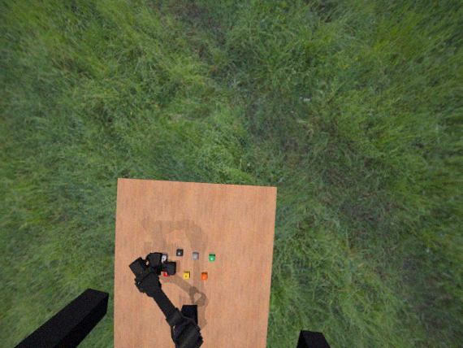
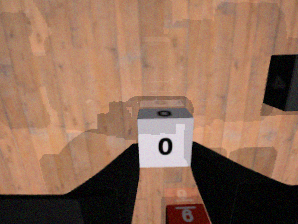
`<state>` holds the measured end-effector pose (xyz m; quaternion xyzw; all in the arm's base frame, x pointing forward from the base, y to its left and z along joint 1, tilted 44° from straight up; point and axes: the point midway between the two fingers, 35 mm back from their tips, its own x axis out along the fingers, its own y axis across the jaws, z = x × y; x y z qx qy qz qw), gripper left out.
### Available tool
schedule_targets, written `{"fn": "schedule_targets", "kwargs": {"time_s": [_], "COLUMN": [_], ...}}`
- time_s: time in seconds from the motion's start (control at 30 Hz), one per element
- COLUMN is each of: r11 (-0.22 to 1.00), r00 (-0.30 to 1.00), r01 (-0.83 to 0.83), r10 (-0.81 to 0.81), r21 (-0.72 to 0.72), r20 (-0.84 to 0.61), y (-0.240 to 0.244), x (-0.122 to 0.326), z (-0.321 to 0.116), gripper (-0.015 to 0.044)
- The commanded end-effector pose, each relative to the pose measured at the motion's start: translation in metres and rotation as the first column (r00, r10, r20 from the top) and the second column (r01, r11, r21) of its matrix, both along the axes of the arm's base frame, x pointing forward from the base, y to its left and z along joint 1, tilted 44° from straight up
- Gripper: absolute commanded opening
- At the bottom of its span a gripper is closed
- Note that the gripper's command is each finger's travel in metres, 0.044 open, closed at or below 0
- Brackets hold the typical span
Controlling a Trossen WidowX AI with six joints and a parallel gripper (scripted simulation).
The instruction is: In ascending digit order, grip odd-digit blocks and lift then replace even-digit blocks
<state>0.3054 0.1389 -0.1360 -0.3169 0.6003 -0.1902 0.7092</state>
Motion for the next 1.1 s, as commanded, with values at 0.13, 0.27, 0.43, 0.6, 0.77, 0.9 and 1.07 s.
{"fn": "schedule_targets", "kwargs": {"time_s": [0.13, 0.27, 0.43, 0.6, 0.77, 0.9, 1.07], "r11": [1.0, 1.0, 1.0, 1.0, 1.0, 1.0, 1.0], "r00": [1.0, 1.0, 1.0, 1.0, 1.0, 1.0, 1.0], "r01": [0.002, 0.002, 0.002, 0.002, 0.002, 0.002, 0.002], "r10": [-0.002, -0.002, -0.002, -0.002, -0.002, -0.002, -0.002], "r21": [-0.001, -0.001, -0.001, -0.001, -0.001, -0.002, -0.002], "r20": [0.003, 0.003, 0.003, 0.003, 0.003, 0.003, 0.003], "y": [0.007, 0.007, 0.007, 0.006, 0.0, -0.003, -0.003], "x": [-0.002, -0.002, -0.002, -0.002, 0.0, 0.001, 0.001], "z": [0.009, 0.009, 0.009, 0.008, 0.001, -0.002, -0.002], "gripper": [0.012, 0.012, 0.012, 0.012, 0.012, 0.012, 0.012]}}
